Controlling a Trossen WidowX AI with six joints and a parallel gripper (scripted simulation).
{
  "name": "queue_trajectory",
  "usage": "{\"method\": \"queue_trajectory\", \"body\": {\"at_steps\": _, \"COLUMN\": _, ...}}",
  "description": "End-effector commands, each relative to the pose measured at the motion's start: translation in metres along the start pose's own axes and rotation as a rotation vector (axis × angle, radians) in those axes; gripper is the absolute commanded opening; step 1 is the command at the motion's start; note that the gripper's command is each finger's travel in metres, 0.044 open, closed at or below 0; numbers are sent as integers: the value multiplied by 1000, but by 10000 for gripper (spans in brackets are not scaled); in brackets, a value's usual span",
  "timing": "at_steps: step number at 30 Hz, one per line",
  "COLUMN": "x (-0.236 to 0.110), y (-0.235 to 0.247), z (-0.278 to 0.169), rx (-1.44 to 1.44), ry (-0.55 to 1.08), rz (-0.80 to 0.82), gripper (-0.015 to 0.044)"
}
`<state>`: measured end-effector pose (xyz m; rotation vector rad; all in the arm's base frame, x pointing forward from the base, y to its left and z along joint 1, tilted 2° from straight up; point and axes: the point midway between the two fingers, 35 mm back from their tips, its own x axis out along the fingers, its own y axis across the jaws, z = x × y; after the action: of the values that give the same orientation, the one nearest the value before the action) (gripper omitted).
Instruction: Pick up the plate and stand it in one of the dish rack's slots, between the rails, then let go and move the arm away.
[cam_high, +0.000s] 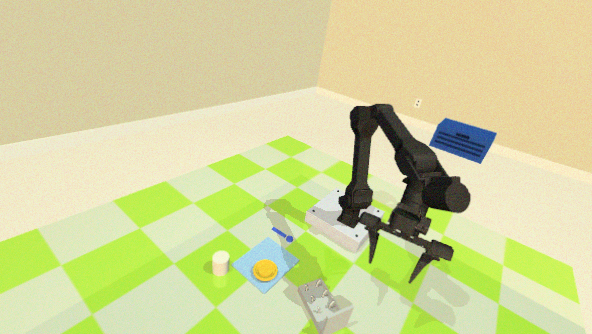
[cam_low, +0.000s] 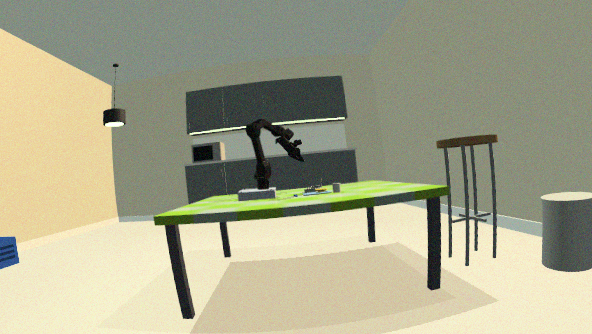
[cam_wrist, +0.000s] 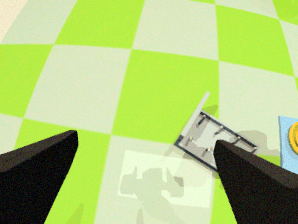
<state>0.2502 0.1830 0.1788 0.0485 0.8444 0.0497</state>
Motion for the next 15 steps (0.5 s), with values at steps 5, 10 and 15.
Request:
{"method": "queue_trajectory", "body": {"at_steps": 5, "x": 30, "y": -65, "z": 38, "rx": -40, "ry": 171, "rz": -144, "gripper": 400}}
{"method": "queue_trajectory", "body": {"at_steps": 10, "x": 39, "y": -116, "z": 55, "rx": -55, "ry": 310, "rz": -201, "gripper": 400}}
{"method": "queue_trajectory", "body": {"at_steps": 15, "x": 42, "y": -176, "z": 65, "rx": -42, "ry": 462, "rz": -214, "gripper": 400}}
